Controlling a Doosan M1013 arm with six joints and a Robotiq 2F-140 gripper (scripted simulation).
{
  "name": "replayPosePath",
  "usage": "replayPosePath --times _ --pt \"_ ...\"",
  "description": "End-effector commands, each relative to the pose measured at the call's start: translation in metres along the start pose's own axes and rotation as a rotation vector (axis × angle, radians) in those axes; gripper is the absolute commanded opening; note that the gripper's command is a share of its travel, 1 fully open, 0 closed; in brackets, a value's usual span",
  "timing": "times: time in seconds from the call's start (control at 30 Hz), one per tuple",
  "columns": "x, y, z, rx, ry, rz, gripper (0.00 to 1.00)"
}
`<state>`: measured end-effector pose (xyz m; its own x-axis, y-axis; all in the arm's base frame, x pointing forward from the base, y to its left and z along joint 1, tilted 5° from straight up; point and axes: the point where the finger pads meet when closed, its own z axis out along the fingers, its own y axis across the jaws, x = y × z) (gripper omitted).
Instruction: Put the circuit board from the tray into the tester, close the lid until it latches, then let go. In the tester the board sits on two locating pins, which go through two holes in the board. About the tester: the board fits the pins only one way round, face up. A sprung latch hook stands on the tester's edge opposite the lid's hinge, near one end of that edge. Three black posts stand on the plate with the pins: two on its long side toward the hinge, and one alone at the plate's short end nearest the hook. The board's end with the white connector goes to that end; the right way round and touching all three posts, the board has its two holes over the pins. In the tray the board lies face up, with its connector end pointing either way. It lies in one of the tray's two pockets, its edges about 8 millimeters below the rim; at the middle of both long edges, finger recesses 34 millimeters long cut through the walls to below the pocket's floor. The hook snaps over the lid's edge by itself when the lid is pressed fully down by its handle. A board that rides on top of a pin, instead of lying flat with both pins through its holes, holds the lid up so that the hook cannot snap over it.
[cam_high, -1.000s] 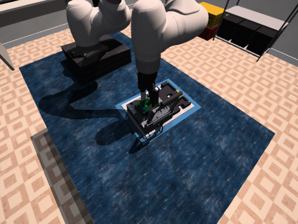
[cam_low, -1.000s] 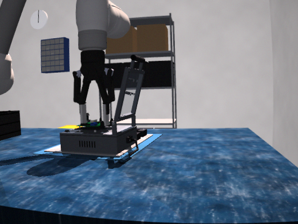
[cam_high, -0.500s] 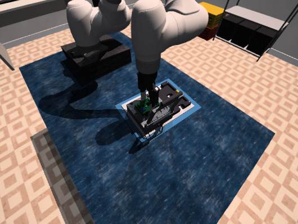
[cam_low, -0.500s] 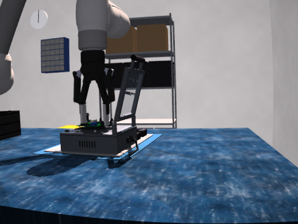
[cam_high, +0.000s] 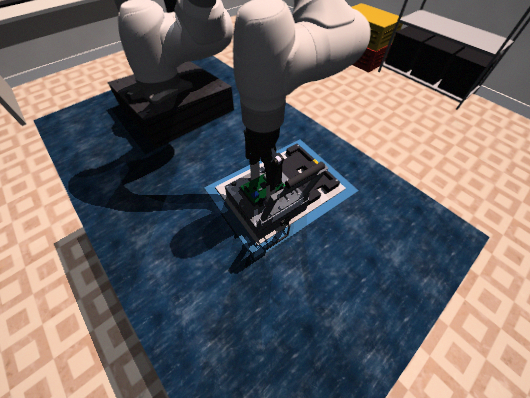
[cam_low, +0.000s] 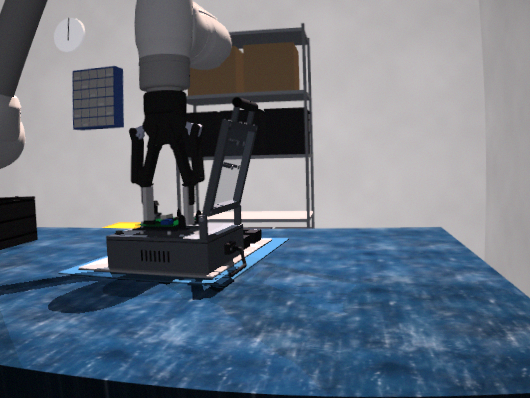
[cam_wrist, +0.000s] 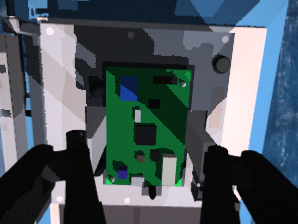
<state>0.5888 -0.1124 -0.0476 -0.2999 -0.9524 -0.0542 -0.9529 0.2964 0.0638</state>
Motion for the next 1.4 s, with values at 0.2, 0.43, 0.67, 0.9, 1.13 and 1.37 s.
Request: replayPosePath --times 0.2,0.43,0.67,0.9,1.13,1.37 --pt "0.0 0.0 0.0007 0.0 0.0 0.0 0.58" --pt "0.0 0.0 0.0007 0.0 0.0 0.0 0.58" --pt "0.0 0.0 0.0007 0.0 0.0 0.0 0.58" --pt "0.0 0.0 0.0007 0.0 0.0 0.0 0.58" --pt "0.0 0.0 0.0007 0.0 0.0 0.0 0.58" --pt "0.0 0.0 0.0007 0.0 0.0 0.0 0.58"
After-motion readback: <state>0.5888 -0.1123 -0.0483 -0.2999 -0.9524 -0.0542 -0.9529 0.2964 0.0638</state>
